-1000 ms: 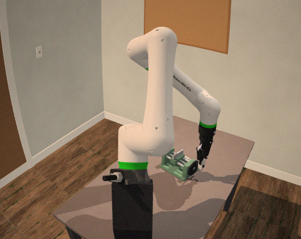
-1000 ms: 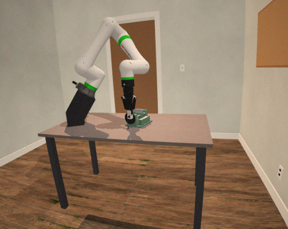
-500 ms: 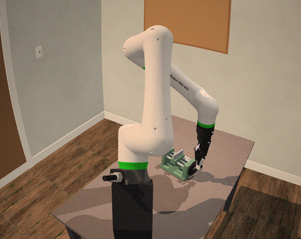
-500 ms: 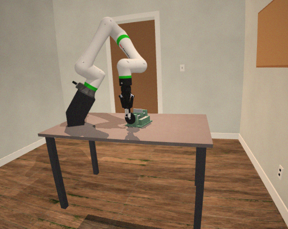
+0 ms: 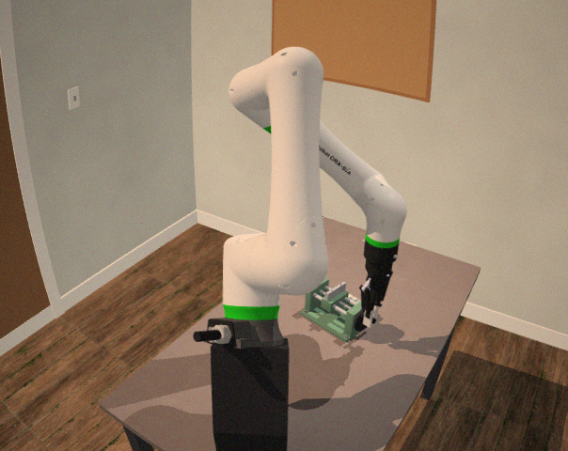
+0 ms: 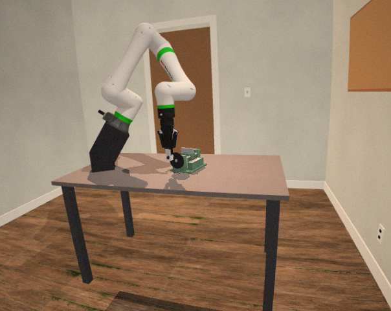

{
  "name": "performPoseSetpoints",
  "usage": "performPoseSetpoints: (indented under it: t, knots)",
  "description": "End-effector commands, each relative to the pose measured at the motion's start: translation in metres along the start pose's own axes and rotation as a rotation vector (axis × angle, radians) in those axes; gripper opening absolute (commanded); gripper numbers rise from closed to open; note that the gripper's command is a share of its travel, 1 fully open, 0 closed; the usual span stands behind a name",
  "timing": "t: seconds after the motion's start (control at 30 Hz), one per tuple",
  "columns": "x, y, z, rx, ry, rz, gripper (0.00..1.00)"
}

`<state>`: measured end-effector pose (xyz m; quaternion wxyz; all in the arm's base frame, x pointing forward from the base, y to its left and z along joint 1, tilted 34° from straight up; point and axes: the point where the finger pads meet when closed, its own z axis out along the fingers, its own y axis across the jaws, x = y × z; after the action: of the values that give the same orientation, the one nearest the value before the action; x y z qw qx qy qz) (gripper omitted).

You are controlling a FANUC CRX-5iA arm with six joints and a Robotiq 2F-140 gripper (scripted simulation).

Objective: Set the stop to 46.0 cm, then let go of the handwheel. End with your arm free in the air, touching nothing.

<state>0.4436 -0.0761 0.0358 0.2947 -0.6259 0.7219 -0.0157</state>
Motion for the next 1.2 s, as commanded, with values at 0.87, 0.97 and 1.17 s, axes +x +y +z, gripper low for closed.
performPoseSetpoints:
  t: [0.87, 0.97, 1.17]
  knots:
    - [0.000, 0.002, 0.051, 0.001, 0.000, 0.000, 0.04]
    - [0.000, -0.003, 0.055, 0.001, 0.000, 0.000, 0.04]
    - [0.000, -0.017, 0.061, 0.001, 0.000, 0.000, 0.04]
